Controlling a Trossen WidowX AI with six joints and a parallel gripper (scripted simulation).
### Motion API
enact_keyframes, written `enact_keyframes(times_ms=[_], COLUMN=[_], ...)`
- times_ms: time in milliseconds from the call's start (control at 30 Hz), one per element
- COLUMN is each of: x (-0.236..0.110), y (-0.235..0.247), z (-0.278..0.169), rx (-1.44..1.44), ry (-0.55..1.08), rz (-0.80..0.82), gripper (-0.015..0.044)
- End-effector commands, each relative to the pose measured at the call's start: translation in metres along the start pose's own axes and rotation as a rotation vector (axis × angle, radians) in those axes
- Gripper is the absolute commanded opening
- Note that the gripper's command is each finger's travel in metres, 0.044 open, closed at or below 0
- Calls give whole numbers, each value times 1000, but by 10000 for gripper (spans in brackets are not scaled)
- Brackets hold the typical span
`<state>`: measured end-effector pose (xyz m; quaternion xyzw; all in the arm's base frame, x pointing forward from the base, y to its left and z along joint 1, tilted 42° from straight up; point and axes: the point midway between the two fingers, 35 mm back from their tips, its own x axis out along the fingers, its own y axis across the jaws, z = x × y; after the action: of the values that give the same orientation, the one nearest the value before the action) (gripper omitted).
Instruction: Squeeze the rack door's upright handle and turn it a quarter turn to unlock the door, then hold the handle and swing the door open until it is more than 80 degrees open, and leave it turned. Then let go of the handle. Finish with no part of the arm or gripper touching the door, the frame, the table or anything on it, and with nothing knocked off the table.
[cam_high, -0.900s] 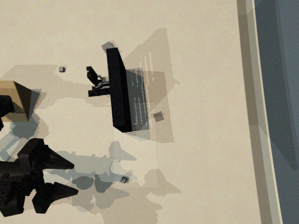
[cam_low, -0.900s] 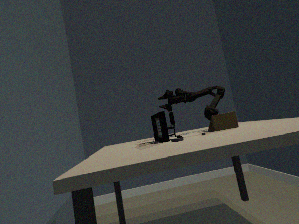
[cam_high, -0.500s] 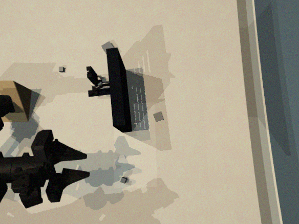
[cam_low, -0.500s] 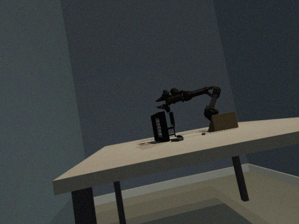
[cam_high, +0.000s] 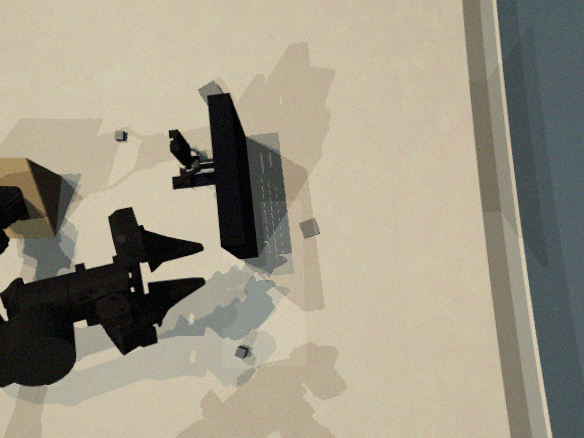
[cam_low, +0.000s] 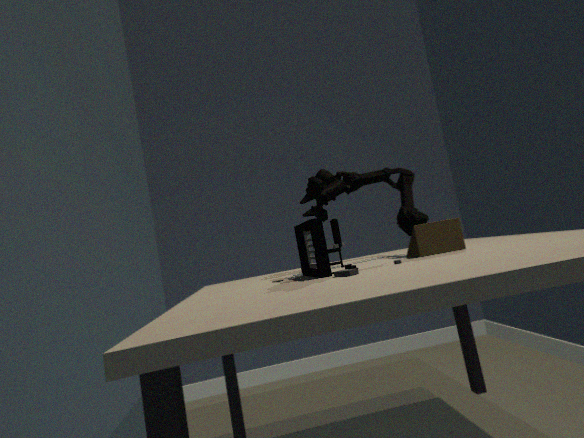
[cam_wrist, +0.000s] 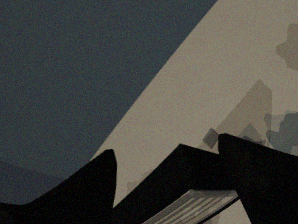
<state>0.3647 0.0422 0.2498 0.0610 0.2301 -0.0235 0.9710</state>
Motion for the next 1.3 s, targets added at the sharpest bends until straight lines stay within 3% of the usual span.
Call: enact_keyframes(times_ms=[0,567,1267], x=[14,40,40], y=[12,49,87], z=[-17,-77,-141], rx=[-6,-92,-341], ry=[114,458,738], rz=[-25,-166,-418], gripper=[281,281,281])
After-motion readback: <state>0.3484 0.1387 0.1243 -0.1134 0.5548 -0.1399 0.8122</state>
